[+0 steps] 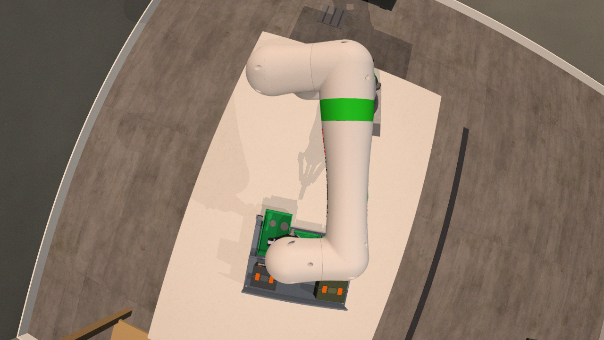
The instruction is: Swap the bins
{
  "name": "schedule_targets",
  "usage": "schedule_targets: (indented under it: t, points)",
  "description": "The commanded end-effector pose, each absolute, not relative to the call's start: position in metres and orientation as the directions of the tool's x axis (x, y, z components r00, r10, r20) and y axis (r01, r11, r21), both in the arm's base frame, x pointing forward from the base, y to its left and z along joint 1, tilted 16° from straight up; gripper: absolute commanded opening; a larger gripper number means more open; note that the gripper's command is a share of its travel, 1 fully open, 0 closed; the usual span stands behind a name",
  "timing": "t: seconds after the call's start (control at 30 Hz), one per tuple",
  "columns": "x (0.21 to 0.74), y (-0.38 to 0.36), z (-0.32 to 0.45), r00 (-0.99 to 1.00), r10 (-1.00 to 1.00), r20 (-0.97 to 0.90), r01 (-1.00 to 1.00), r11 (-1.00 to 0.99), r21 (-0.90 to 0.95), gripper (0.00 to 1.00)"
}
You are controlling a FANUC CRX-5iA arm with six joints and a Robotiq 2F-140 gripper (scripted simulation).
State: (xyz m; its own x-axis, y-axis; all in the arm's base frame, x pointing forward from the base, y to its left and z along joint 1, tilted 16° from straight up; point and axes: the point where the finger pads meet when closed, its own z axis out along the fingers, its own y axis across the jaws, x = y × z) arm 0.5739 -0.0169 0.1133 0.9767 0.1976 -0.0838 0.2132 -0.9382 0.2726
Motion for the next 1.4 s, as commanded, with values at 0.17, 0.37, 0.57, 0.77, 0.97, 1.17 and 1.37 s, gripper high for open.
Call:
schedule_targets:
  t: [0.17, 0.37, 0.57, 0.77, 0.97, 1.17, 1.37]
  points:
    - [0.571, -0.020, 0.115, 0.962, 0.256, -0.094, 0.272, -0.924, 0.268, 0.10]
    - [0.546, -0.041, 0.115, 0.792, 0.588, -0.164, 0.611, -0.759, 0.224, 0.10]
    - [0.519, -0.061, 0.113, 0.595, 0.775, -0.212, 0.803, -0.566, 0.186, 0.10]
    - [0.480, -0.087, 0.105, 0.324, 0.908, -0.265, 0.945, -0.299, 0.131, 0.10]
    - [0.464, -0.096, 0.100, 0.020, 0.957, -0.289, 0.998, -0.001, 0.065, 0.10]
    - [0.464, -0.096, 0.100, -0.212, 0.938, -0.273, 0.974, 0.227, 0.024, 0.10]
    - [0.464, -0.096, 0.100, -0.212, 0.938, -0.273, 0.974, 0.227, 0.024, 0.10]
